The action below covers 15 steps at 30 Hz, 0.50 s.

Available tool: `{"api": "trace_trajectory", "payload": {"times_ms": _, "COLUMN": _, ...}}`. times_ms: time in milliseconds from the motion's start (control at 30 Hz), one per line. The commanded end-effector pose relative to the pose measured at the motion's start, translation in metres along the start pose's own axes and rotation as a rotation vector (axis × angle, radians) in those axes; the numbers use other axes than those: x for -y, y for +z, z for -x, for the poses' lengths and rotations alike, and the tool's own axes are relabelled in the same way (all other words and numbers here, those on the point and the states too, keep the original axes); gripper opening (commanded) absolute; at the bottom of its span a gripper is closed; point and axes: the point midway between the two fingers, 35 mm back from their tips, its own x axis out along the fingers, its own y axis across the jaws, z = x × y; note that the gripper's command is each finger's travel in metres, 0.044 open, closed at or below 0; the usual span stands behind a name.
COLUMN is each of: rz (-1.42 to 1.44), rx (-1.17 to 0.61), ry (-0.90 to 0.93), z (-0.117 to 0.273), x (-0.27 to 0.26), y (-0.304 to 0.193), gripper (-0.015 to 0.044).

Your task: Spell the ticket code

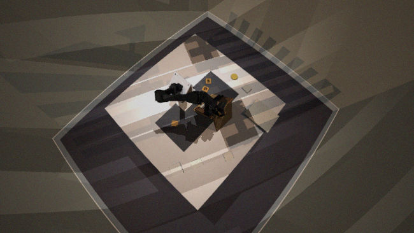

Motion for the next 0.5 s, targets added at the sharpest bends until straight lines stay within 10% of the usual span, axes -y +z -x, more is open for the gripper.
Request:
{"api": "trace_trajectory", "payload": {"times_ms": 0, "rz": 0.068, "rx": -0.021, "ry": 0.013, "z": 0.012, "x": -0.006, "y": -0.026, "gripper": 0.0000}}
{"api": "trace_trajectory", "payload": {"times_ms": 467, "rz": 0.374, "rx": -0.075, "ry": -0.033, "z": 0.027, "x": 0.007, "y": -0.131, "gripper": 0.0000}}
